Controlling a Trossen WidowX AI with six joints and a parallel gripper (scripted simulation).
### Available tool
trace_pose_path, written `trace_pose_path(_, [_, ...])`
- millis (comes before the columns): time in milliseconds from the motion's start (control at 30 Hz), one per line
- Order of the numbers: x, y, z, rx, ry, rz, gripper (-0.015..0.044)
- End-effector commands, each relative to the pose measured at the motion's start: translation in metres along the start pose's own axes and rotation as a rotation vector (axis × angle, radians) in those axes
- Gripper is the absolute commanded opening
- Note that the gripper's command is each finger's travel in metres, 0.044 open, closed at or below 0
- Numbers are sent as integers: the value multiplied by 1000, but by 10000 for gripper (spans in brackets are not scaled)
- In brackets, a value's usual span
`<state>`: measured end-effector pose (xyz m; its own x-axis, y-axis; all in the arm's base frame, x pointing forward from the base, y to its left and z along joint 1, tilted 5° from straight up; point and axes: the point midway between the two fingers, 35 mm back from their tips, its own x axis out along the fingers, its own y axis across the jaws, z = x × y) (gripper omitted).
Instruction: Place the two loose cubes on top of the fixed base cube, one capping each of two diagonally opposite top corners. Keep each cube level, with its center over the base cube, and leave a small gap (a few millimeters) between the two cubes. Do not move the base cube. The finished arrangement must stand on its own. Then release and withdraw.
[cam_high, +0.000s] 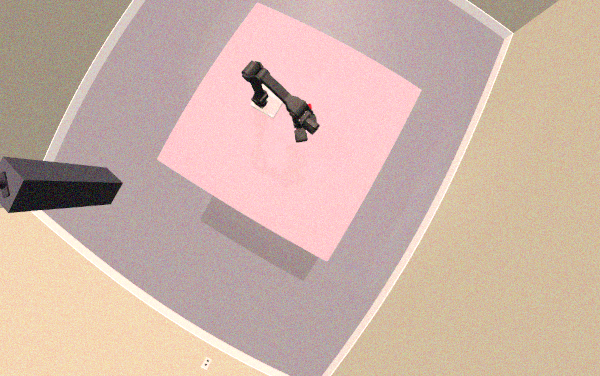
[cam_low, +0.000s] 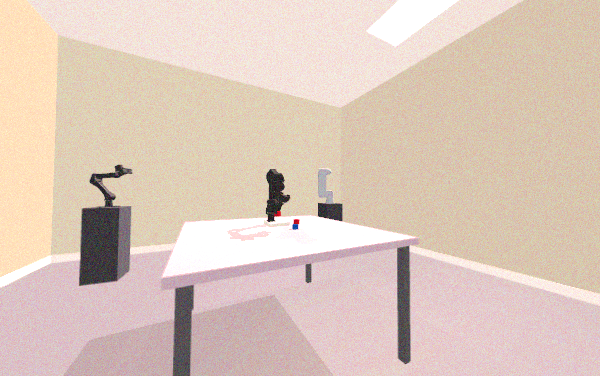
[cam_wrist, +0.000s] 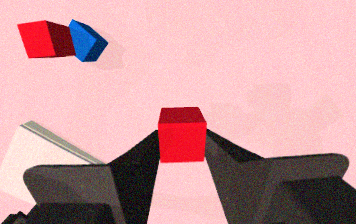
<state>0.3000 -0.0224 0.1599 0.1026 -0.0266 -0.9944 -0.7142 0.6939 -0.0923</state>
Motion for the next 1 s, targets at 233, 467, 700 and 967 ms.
trace_pose_path(233, [2,16,18,269,3,-2,105])
trace_pose_path(467, [3,28,30,455,2,-1,105])
trace_pose_path(700, [4,40,41,641,1,0,105])
trace_pose_path(967, [5,55,53,854,0,1,105])
